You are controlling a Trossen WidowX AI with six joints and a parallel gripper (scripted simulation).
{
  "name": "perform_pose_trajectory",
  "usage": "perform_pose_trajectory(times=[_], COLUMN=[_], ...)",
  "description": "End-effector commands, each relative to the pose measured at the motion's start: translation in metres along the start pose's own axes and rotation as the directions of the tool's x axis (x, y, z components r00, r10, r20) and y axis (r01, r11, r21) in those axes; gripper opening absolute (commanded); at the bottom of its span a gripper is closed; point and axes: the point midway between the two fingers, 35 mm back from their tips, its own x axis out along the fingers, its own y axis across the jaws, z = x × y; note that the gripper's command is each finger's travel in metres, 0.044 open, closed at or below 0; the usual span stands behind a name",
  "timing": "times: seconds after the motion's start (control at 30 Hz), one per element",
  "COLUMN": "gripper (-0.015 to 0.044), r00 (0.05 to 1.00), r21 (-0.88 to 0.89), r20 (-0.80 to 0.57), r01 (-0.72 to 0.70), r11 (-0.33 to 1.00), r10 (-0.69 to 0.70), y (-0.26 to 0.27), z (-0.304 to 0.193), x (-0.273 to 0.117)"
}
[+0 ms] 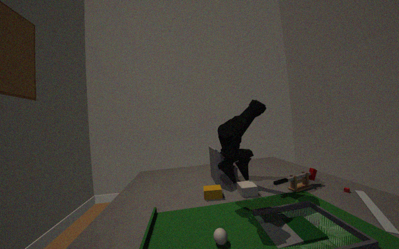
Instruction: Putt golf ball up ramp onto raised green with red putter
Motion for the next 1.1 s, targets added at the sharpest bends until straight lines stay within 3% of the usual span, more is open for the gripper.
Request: perform_pose_trajectory(times=[0.0,0.27,0.57,1.07], gripper=[0.0426,0.0440,0.0440,0.0440], r00=[1.000,0.973,0.887,0.878], r21=[0.001,0.053,0.081,0.082], r20=[0.003,0.139,0.251,0.258], r01=[-0.004,-0.190,-0.417,-0.436], r11=[1.000,0.980,0.905,0.896], r10=[0.004,0.182,0.387,0.403], y=[-0.001,-0.003,0.036,0.041], z=[0.003,0.123,0.249,0.262], x=[0.001,0.026,0.023,0.035])
